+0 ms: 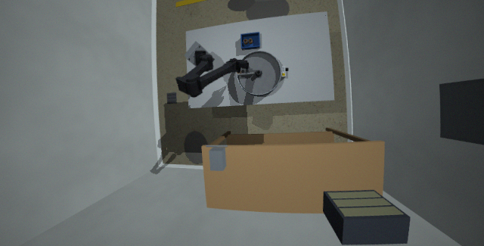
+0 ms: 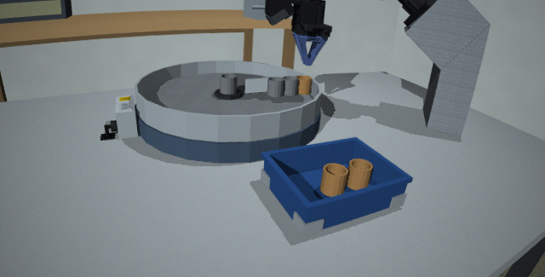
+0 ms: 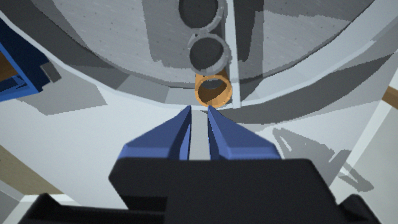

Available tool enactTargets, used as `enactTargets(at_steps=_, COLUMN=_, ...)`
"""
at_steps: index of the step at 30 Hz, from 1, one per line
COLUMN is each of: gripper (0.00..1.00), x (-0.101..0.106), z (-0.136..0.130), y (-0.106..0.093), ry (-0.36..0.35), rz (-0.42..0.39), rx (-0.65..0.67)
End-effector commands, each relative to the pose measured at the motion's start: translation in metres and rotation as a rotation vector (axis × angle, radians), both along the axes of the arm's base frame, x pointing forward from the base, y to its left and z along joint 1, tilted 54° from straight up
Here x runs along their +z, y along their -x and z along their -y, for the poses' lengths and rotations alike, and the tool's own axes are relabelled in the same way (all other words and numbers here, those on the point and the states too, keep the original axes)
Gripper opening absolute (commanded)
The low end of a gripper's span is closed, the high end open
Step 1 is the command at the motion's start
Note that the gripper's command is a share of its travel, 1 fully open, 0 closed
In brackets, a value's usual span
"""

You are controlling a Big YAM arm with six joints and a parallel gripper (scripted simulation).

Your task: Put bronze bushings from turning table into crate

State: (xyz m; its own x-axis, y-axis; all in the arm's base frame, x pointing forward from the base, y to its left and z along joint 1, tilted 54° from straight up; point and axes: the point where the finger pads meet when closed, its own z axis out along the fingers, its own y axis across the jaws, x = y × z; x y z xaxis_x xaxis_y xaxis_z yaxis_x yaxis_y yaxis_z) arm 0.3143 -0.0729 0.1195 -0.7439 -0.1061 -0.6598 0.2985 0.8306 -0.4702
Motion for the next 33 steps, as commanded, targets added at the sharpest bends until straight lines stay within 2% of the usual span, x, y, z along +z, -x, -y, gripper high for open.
enactTargets(at_steps=1, gripper=0.14, x=0.0069, z=-0.0018, y=-0.007, ry=-0.008, rz=0.028, rx=-0.006)
enactTargets(at_steps=33, gripper=0.14, x=0.0046, z=-0.0005, y=-0.0035, ry=-0.009, rz=0.03, rx=-0.008)
